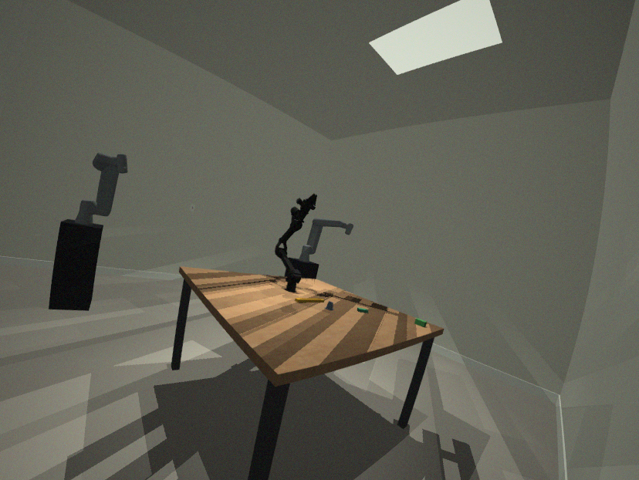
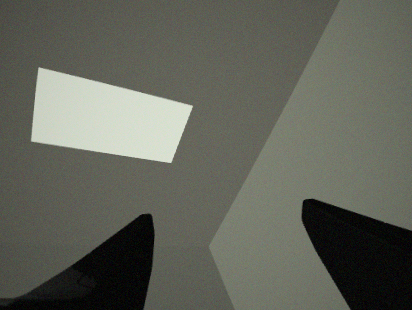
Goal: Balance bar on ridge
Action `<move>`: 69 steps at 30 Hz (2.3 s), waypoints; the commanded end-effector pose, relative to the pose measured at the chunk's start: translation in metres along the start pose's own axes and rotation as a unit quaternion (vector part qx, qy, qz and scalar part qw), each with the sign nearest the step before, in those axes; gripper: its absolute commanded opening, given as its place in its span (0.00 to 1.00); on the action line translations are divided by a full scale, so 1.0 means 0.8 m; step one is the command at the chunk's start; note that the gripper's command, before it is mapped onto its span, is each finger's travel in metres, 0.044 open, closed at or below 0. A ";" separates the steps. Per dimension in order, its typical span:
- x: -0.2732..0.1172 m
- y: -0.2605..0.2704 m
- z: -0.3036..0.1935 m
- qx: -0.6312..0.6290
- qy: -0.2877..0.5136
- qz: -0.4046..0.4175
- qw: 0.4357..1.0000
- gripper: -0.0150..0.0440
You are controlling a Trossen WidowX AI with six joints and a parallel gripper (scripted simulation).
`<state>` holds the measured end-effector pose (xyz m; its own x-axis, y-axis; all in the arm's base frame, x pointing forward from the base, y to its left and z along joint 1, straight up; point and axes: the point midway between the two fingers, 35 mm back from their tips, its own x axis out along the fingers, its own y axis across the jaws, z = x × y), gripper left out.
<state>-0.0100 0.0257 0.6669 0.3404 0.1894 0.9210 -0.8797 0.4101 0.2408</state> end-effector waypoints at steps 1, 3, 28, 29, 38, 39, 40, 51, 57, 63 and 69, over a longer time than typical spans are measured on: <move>0.007 -0.061 -0.024 -0.038 0.025 -0.070 0.996 0.79; 0.007 -0.100 -0.040 -0.041 0.039 -0.113 0.992 0.79; -0.057 -0.331 -0.145 -0.326 0.285 -0.309 0.847 0.79; -0.062 -0.340 -0.149 -0.336 0.298 -0.314 0.837 0.79; -0.118 -0.407 -0.180 -0.405 0.425 -0.339 0.735 0.79; -0.125 -0.414 -0.183 -0.411 0.439 -0.339 0.723 0.79; -0.132 -0.420 -0.186 -0.417 0.453 -0.340 0.711 0.79; -0.216 -0.478 -0.215 -0.454 0.610 -0.316 0.568 0.79; -0.266 -0.499 -0.226 -0.453 0.690 -0.282 0.489 0.79; -0.317 -0.512 -0.235 -0.439 0.763 -0.235 0.411 0.79; -0.366 -0.518 -0.241 -0.411 0.828 -0.176 0.339 0.79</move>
<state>0.3236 -0.0245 0.2603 0.7592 -0.0306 -0.6501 -0.4423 0.7085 -0.5499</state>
